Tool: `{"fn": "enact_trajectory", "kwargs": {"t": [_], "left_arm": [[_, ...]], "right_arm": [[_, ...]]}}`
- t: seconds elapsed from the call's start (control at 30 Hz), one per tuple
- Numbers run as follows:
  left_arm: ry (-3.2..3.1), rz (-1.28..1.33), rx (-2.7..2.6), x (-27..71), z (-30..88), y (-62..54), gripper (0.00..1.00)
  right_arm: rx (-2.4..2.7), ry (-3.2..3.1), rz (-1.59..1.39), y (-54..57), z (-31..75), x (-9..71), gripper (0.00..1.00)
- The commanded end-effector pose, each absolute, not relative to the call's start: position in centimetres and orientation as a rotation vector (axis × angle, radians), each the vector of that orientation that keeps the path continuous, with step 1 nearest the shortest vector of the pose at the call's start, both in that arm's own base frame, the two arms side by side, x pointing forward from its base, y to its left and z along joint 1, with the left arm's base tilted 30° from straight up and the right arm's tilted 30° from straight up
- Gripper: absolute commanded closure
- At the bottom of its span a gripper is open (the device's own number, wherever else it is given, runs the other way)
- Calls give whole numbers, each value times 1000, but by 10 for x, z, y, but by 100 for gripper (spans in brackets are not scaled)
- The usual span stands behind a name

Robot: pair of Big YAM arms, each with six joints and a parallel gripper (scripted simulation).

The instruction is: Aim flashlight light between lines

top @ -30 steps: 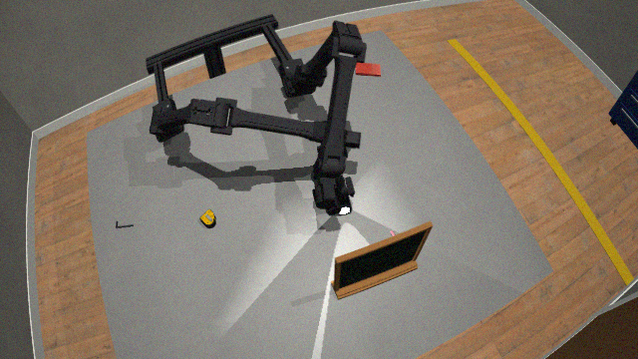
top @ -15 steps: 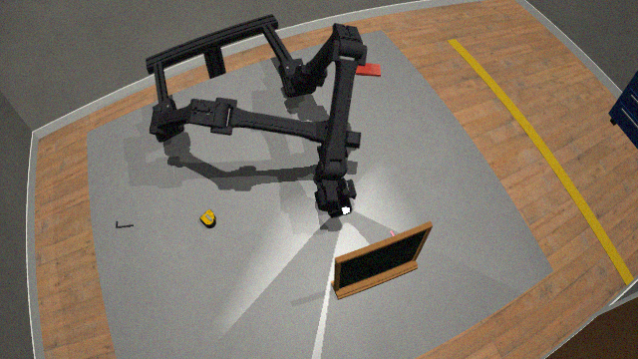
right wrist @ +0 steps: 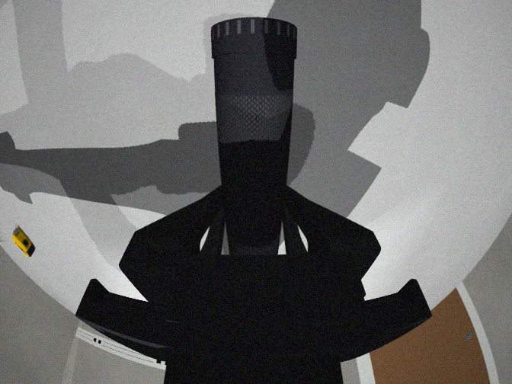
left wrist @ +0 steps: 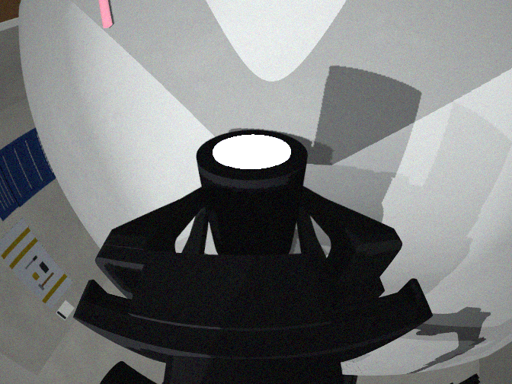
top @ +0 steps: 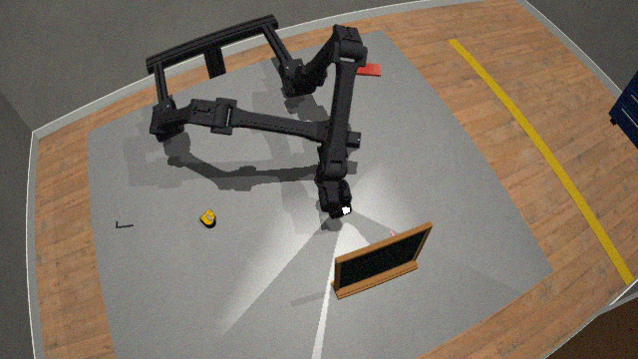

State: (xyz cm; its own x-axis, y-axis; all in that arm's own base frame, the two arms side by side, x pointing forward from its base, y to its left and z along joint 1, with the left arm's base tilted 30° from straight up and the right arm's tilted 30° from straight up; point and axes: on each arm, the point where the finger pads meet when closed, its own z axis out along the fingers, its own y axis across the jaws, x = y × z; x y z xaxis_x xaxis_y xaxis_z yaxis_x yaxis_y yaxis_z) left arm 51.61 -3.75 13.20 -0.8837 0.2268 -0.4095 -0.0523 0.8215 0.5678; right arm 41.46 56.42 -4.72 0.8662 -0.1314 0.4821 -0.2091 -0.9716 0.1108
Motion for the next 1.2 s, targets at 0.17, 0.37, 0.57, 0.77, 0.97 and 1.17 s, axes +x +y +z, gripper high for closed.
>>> {"fn": "enact_trajectory", "kwargs": {"t": [0.17,0.37,0.57,0.77,0.97,1.17], "left_arm": [[2510,740,136,520,152,-35,51],[2540,632,164,520,153,-35,51],[2565,580,184,519,155,-36,51],[2598,487,212,516,152,-35,51],[2588,393,226,527,166,-39,51],[2589,331,239,530,171,-40,51]], "right_arm": [[2879,-297,746,561,-39,437,71],[2880,-296,745,562,-39,437,71],[2881,-318,748,562,-39,437,71],[2889,-305,754,564,-39,437,71],[2889,-307,754,564,-39,437,71],[2889,-314,755,564,-39,437,71]]}}
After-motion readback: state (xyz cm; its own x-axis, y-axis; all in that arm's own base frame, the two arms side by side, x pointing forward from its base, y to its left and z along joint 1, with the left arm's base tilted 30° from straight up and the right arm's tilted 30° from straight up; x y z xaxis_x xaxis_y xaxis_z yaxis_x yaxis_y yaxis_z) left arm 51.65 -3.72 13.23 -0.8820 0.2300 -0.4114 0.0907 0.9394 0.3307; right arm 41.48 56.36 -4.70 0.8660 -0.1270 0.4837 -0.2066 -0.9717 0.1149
